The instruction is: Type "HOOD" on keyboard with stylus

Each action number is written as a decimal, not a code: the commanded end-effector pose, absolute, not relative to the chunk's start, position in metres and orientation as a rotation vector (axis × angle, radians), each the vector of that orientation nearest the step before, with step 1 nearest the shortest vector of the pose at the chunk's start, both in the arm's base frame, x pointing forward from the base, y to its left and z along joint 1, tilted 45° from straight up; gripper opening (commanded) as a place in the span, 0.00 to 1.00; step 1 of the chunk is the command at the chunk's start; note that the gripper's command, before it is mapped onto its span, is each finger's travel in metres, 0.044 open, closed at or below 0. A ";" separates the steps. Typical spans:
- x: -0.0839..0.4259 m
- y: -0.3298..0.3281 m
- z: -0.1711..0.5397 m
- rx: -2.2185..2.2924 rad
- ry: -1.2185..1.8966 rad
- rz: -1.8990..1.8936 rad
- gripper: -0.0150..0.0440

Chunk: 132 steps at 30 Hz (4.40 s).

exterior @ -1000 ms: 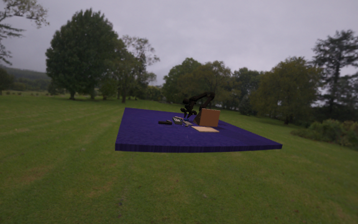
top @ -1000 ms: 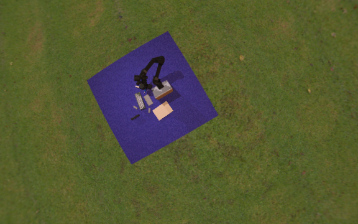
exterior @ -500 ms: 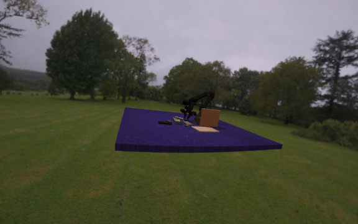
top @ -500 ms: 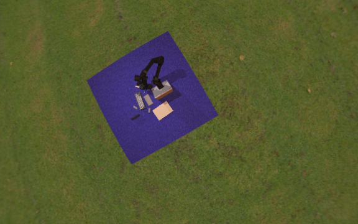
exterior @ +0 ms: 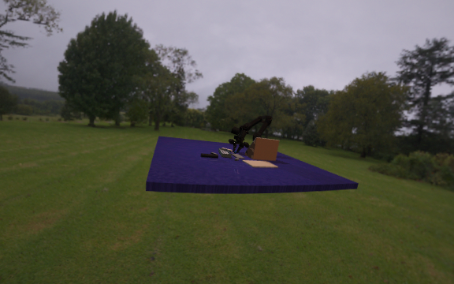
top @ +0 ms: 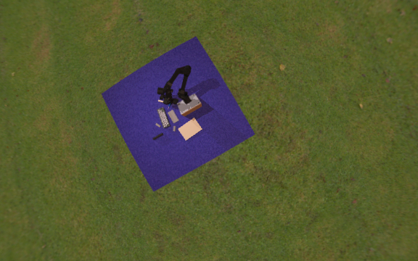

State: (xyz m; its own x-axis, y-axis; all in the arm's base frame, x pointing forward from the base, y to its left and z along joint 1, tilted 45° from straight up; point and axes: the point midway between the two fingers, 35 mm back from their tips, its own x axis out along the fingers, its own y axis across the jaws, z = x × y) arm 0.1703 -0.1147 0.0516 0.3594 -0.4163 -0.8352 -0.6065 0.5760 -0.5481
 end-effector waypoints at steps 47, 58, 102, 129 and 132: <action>0.172 -0.081 0.084 -1.014 1.260 0.160 0.25; 0.186 -0.073 0.086 -0.807 1.293 0.121 0.25; 0.300 -0.009 0.081 0.378 1.531 -0.364 0.25; 0.360 0.043 0.030 1.006 1.659 -0.934 0.25; 0.365 0.050 0.022 1.066 1.666 -1.013 0.25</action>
State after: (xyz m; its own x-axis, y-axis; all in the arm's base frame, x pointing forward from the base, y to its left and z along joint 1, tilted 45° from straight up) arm 0.3584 0.0397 0.0313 -0.2061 0.1884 -0.9602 0.9156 0.3834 -0.1213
